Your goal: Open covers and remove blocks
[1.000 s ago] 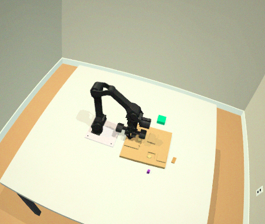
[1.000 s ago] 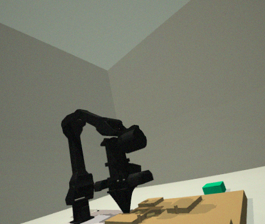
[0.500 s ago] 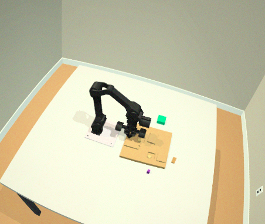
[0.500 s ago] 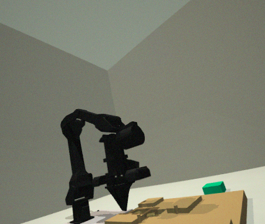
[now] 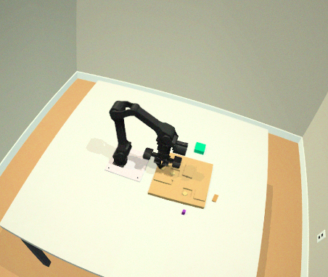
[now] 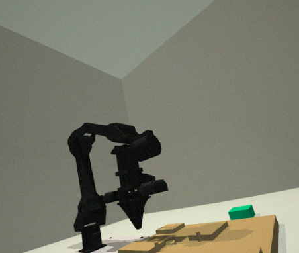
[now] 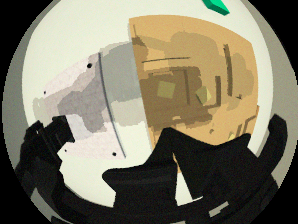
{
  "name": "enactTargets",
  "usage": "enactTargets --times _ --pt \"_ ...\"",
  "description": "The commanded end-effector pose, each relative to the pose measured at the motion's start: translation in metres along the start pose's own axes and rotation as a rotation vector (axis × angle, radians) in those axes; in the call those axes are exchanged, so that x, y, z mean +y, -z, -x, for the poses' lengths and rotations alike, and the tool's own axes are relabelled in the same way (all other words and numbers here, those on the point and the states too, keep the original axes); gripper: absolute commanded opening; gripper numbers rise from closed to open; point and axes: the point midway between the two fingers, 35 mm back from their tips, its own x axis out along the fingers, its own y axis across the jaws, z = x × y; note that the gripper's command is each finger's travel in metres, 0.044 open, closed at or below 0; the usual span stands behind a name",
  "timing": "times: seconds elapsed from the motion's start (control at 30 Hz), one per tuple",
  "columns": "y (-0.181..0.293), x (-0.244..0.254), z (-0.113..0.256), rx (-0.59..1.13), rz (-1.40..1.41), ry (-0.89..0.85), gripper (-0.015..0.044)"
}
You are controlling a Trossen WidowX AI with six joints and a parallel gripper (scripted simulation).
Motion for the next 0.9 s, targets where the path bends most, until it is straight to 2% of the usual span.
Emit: enactTargets --times 0.0,0.23,0.3,0.87 --pt "0.0 -0.002 0.009 -0.002 0.005 0.015 0.0" --pt "0.0 -0.001 0.018 -0.002 0.005 0.015 0.0" --pt "-0.001 -0.002 0.011 0.0 -0.058 0.001 0.0" --pt "-0.038 -0.06 0.026 -0.015 -1.568 0.009 0.0"
